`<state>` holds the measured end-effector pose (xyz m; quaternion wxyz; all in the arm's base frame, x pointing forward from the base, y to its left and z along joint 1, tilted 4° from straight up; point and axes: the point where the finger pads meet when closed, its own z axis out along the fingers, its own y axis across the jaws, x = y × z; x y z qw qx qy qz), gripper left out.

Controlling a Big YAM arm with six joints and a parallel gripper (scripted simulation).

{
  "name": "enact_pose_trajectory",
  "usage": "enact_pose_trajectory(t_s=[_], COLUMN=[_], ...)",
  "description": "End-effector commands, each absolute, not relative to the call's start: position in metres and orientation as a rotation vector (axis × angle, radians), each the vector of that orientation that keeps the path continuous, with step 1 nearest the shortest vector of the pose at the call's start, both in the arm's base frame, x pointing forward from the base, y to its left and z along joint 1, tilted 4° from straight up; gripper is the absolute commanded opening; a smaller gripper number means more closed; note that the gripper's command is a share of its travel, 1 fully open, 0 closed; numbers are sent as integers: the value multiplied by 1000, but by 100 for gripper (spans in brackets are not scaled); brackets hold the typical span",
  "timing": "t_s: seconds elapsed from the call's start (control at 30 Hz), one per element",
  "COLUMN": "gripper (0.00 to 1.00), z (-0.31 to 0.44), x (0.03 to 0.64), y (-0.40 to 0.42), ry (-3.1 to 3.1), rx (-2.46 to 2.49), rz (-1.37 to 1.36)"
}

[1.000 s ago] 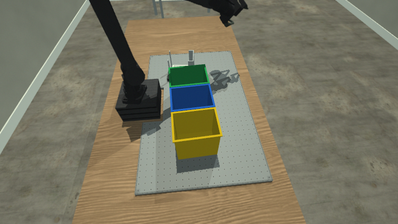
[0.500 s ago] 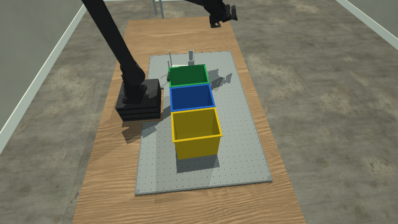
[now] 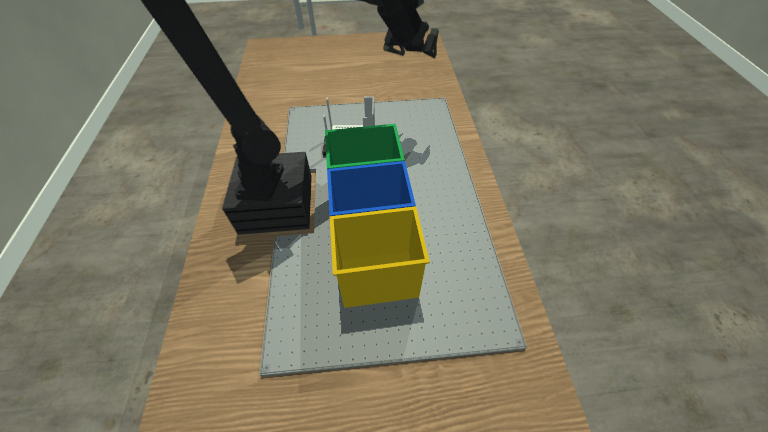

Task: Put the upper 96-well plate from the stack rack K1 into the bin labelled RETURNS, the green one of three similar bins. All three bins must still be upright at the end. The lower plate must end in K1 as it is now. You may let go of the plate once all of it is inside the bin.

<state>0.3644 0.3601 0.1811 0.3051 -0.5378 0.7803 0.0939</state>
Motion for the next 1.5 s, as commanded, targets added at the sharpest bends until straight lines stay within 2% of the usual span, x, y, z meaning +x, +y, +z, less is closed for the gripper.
enact_pose_trajectory(t_s=[0.0, 0.03, 0.27, 0.3, 0.57, 0.67, 0.8, 0.87, 1.03, 1.2, 1.37, 1.4, 1.47], gripper=[100, 100, 100, 100, 100, 100, 100, 100, 100, 100, 100, 100, 100], z=[210, 188, 198, 179, 186, 165, 164, 186, 158, 177, 154, 176, 175], x=[355, 342, 329, 317, 292, 271, 263, 268, 235, 227, 204, 212, 204], y=[368, 357, 355, 344, 334, 317, 311, 321, 291, 290, 266, 278, 271], ry=[2161, 2224, 2353, 2413, 2590, 2710, 2761, 2769, 2912, 2978, 3058, 3033, 3070], rx=[-1273, -1274, -1148, -1142, -947, -871, -813, -734, -618, -429, -362, -318, -234], rz=[320, 317, 358, 348, 373, 342, 334, 359, 286, 274, 193, 234, 199])
